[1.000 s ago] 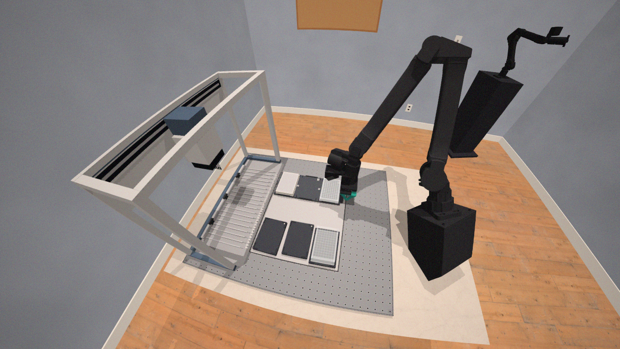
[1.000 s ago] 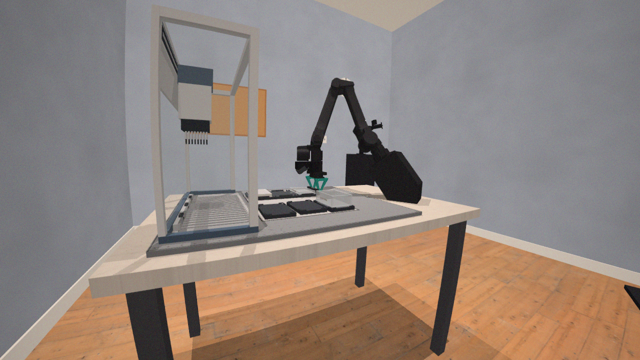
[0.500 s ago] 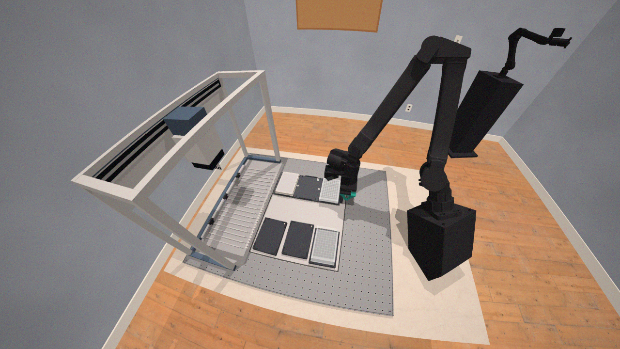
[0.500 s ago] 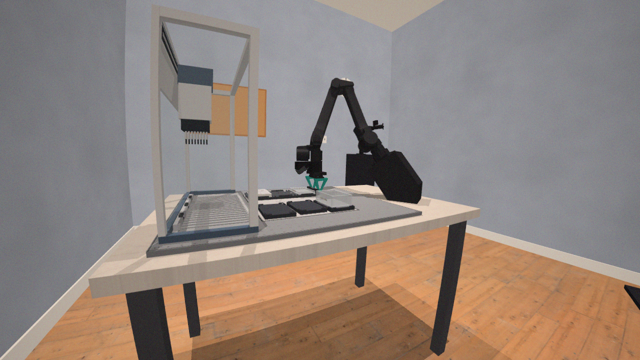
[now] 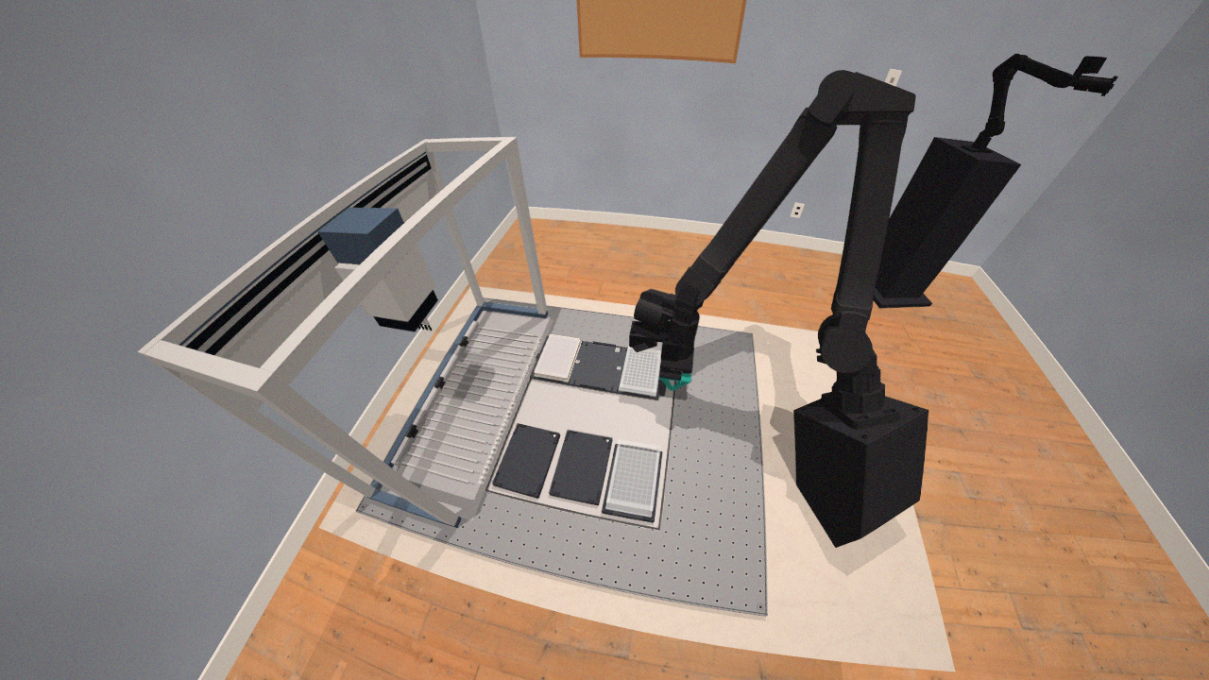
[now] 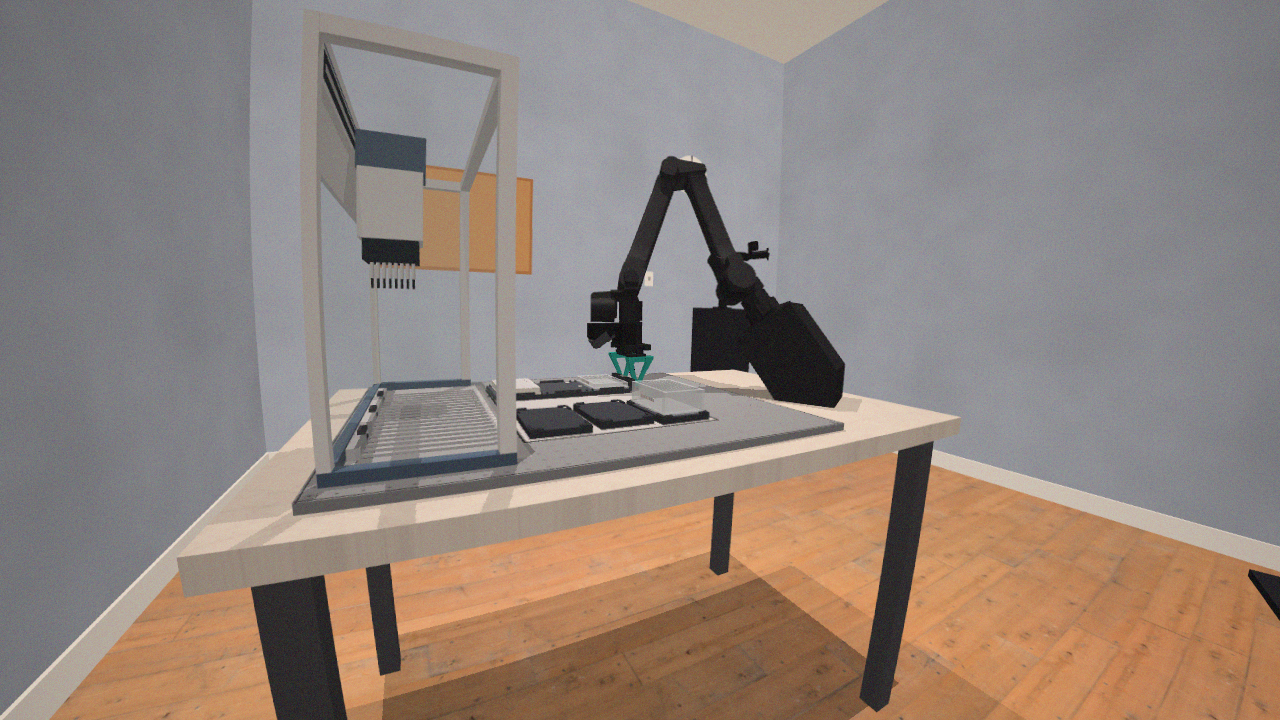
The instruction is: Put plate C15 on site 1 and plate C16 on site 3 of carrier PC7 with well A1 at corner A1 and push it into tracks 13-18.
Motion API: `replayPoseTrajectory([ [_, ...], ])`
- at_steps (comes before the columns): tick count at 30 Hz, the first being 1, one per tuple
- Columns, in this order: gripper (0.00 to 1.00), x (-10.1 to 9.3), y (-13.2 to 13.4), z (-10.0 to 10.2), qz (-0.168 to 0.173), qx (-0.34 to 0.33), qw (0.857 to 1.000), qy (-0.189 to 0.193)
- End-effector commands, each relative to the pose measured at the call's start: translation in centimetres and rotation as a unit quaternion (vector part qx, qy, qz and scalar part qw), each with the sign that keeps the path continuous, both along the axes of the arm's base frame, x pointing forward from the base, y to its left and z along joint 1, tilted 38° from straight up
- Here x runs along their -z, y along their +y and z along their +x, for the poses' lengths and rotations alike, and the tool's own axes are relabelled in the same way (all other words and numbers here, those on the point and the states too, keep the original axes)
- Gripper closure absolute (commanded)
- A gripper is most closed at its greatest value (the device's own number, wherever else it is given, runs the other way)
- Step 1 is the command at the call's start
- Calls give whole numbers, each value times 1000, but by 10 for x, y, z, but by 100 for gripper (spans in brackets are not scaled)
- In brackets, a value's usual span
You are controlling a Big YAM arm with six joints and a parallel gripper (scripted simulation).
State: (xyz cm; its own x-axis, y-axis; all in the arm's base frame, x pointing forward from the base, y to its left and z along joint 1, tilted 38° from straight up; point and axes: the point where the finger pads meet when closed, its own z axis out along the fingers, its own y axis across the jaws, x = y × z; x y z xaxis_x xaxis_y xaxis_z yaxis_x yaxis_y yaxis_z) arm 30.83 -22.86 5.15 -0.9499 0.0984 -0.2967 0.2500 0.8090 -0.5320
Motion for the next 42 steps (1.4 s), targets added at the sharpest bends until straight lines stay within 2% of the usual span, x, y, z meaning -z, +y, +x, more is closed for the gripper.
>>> replayPoseTrajectory([
  [1, 20, -12, 0, 27, -4, -14, 1000, -19],
  [42, 20, -19, -2, 41, -3, -12, 1000, -21],
])
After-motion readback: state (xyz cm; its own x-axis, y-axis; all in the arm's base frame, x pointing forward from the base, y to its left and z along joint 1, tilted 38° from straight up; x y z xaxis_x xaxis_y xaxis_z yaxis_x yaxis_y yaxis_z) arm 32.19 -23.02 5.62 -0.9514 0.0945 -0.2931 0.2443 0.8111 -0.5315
